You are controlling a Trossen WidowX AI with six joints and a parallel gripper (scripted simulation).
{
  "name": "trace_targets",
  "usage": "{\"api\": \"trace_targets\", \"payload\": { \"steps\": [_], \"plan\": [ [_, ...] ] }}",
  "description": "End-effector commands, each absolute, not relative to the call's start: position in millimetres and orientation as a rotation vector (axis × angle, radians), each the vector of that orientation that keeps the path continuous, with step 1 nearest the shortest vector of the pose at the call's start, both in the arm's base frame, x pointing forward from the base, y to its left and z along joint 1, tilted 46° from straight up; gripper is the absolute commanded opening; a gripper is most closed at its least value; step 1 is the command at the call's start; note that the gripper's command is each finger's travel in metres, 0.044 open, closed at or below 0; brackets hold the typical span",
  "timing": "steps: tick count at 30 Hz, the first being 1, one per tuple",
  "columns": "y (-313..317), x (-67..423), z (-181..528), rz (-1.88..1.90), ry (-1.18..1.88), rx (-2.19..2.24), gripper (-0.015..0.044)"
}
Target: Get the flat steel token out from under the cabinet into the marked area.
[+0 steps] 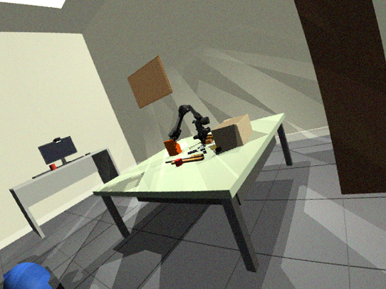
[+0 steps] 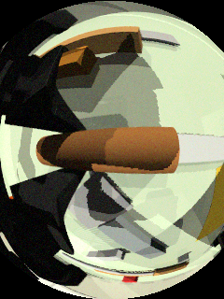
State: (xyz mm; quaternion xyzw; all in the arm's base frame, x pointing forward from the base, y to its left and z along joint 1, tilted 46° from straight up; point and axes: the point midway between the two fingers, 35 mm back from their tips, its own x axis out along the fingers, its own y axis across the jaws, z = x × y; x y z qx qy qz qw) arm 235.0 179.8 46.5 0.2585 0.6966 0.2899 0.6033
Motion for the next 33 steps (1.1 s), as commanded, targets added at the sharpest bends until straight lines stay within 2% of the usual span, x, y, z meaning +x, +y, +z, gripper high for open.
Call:
{"api": "trace_targets", "payload": {
  "steps": [1,33],
  "plan": [
    [179.4,227.9,46.4,0.669,1.617,0.6,0.0],
    [178.5,191.8,52.5,0.669,1.619,0.601,0.0]
  ]
}}
